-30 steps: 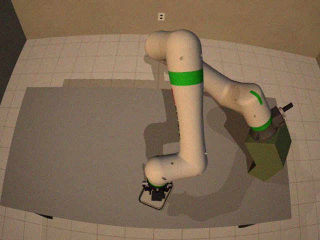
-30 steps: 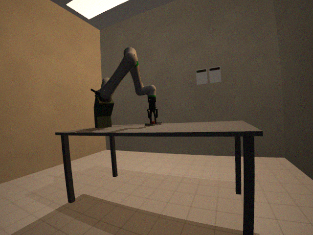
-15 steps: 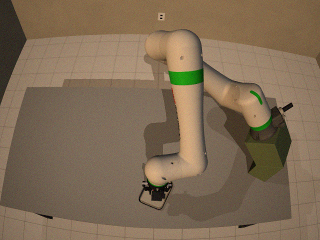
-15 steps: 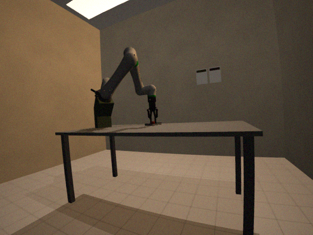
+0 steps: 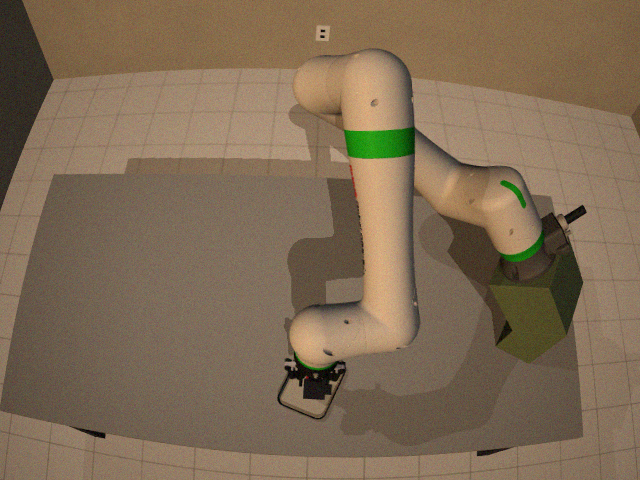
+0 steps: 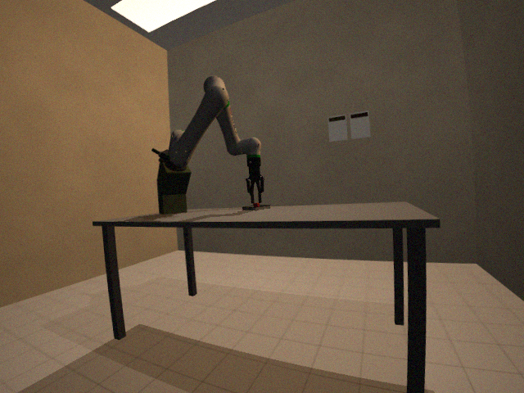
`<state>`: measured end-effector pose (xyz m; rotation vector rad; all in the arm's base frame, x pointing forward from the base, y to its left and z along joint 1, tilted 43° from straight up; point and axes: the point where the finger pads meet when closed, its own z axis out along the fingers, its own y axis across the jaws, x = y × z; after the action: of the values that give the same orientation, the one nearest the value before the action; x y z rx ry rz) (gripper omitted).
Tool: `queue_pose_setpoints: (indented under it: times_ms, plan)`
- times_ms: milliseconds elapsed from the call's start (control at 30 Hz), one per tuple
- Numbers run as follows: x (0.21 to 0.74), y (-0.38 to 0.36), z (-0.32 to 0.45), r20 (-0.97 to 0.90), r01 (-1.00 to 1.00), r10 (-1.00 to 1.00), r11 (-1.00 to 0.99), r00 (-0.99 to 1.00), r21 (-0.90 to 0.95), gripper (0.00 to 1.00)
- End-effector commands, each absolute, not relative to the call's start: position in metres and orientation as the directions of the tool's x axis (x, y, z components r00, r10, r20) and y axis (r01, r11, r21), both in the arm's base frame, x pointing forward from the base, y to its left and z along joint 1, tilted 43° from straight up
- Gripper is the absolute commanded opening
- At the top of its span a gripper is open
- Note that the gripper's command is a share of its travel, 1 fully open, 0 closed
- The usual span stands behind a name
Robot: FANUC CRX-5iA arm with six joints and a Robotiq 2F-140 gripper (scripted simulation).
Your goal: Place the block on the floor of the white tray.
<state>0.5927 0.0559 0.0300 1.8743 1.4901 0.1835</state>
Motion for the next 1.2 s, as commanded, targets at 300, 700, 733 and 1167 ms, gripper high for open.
queue_pose_setpoints:
  times_ms: [300,700,733,1167]
  plan:
    - [0.577,0.070,0.053,-0.315,0.790,0.894,-0.069,0.320,0.609,0.39]
    - [0.574,0.072,0.056,-0.315,0.790,0.894,-0.069,0.320,0.609,0.39]
    - [0.574,0.072,0.056,-0.315,0.790,0.894,-0.069,0.320,0.609,0.39]
    - [0.495,-0.045,0.067,-0.314,0.790,0.894,-0.069,0.320,0.609,0.39]
